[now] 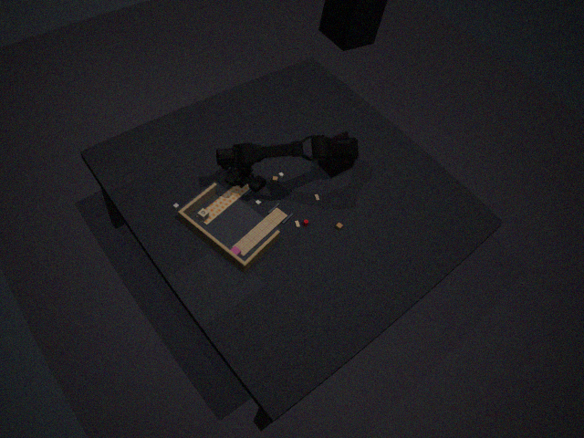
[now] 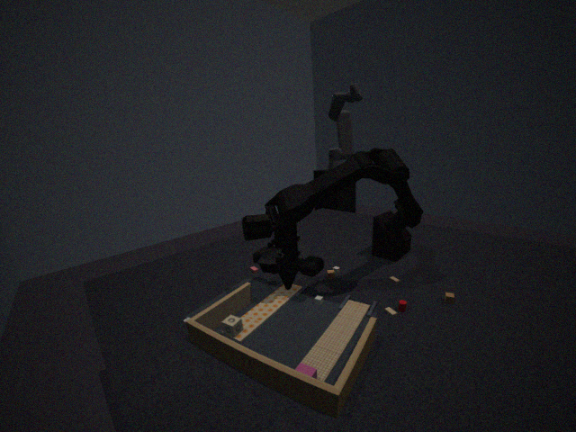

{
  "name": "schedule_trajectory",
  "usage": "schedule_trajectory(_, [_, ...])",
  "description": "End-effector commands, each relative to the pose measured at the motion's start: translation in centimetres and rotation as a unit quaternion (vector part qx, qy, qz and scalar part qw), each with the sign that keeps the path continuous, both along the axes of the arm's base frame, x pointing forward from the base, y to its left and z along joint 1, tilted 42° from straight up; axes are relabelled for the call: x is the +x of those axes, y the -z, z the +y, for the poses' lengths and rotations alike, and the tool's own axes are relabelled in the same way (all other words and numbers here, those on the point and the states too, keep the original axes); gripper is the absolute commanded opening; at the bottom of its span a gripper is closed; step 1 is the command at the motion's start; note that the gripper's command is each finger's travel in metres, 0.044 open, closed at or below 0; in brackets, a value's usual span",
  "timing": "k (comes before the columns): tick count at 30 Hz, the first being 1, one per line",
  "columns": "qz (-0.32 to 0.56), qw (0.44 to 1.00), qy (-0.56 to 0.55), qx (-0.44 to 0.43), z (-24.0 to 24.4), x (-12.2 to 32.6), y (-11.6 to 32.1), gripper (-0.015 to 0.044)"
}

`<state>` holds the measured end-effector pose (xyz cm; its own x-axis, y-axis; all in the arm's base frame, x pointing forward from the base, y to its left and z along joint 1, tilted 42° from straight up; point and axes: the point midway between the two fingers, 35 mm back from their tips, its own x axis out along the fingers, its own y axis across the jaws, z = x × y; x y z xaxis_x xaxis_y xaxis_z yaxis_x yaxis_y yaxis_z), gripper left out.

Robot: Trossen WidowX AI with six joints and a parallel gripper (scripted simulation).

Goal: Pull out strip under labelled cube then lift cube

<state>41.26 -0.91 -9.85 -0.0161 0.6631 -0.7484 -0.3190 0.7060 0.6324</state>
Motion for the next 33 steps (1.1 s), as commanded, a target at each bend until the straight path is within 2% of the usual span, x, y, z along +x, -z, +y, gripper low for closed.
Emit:
schedule_trajectory(1, [0.002, 1.0, 0.001, 0.002, 0.24, -0.02, 0.13, 0.0])
schedule_trajectory(33, [0.002, 1.0, 0.001, 0.002, 0.17, -0.54, 0.53, 0.0])
